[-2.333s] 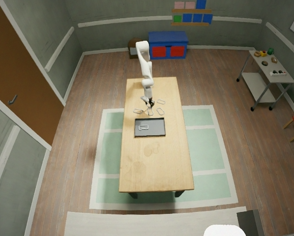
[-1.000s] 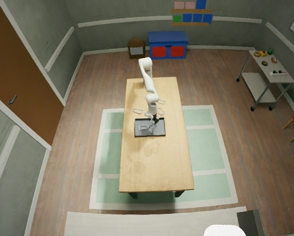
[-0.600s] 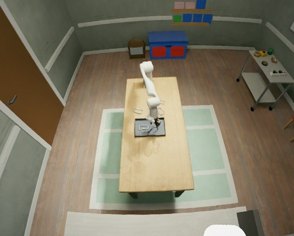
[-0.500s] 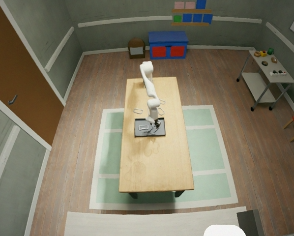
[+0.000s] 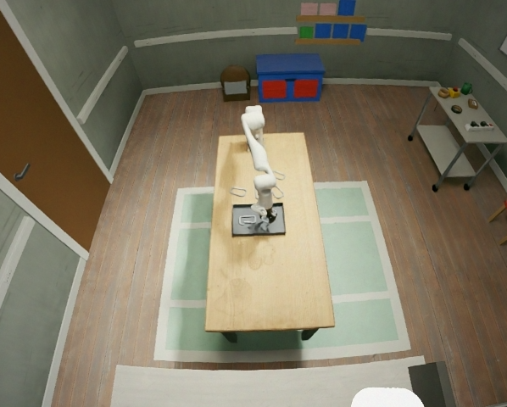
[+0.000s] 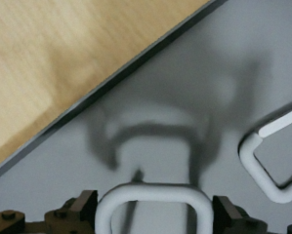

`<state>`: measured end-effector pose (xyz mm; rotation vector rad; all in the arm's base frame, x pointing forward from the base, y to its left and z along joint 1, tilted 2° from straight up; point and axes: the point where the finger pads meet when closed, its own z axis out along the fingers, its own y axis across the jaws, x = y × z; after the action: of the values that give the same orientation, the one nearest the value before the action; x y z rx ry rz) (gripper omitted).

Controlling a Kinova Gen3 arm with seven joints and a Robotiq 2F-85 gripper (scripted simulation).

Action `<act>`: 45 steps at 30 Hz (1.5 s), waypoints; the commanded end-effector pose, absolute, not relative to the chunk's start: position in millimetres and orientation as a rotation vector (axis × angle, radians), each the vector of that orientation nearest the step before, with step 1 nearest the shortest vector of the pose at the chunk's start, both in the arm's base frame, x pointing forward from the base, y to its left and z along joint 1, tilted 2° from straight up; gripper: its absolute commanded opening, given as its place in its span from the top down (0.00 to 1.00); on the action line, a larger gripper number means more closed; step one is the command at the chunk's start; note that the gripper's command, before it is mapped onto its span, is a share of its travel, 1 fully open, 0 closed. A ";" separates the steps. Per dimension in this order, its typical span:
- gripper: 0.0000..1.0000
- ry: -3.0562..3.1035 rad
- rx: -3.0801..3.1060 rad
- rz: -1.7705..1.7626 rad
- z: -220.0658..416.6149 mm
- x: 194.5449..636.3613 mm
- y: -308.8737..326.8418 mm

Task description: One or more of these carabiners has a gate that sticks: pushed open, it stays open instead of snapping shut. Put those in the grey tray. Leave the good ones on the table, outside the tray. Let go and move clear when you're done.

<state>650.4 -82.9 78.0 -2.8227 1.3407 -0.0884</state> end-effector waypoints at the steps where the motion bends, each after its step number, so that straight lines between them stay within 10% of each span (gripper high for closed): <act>1: 1.00 1.341 -2.825 -0.080 42.6 650.1 -81.7; 31: 1.00 1.341 -2.825 -0.082 35.4 650.9 -81.5; 32: 0.00 1.341 -2.824 -0.082 35.6 651.0 -81.5; 45: 0.00 1.341 -2.824 -0.082 35.6 651.0 -81.5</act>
<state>650.2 -81.4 34.1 -2.8253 1.3412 -0.0782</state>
